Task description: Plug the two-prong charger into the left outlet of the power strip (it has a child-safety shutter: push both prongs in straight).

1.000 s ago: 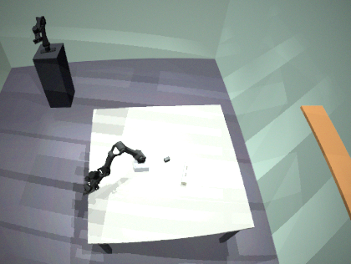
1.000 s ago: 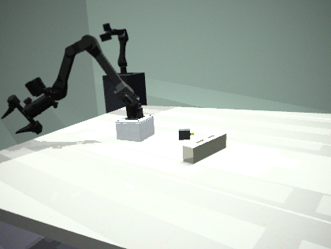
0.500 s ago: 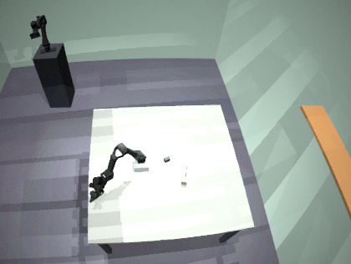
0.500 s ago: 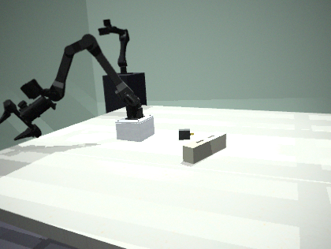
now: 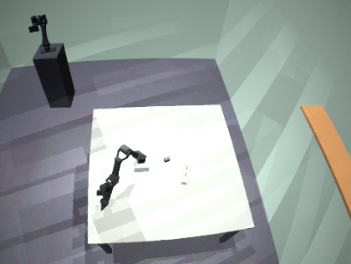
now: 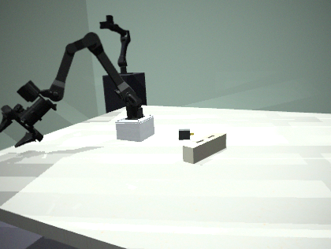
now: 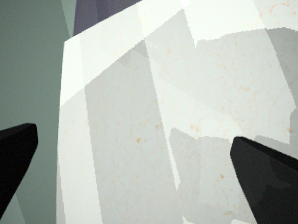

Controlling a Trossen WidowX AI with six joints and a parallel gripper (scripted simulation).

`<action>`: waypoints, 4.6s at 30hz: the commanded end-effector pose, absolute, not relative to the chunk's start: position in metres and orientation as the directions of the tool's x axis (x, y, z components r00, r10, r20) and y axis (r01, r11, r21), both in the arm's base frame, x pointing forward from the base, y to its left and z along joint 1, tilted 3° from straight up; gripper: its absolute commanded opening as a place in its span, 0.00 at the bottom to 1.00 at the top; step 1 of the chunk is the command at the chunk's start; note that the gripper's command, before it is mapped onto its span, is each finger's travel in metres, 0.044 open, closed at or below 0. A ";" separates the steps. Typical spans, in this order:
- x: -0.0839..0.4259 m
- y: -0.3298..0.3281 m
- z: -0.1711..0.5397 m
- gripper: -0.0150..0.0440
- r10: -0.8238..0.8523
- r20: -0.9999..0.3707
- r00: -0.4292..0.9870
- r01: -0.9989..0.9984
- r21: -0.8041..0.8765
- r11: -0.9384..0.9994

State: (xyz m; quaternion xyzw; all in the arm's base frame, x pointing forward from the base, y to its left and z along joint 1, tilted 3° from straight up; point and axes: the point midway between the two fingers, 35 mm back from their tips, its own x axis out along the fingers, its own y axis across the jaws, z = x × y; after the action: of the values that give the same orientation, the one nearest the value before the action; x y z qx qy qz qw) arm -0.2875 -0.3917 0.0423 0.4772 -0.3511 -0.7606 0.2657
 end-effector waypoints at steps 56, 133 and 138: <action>0.037 -0.421 0.015 1.00 -0.617 -0.774 0.144 0.774 0.476 -0.417; 0.266 -0.174 0.002 1.00 -0.102 -0.963 0.248 0.669 0.095 0.737; 0.269 -0.154 0.002 1.00 -0.077 -0.971 0.227 0.602 0.077 0.795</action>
State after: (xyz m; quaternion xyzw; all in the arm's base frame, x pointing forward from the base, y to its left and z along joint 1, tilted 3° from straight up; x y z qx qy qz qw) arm 0.2677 -0.1640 -0.0001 0.2460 0.5676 -0.2427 0.7473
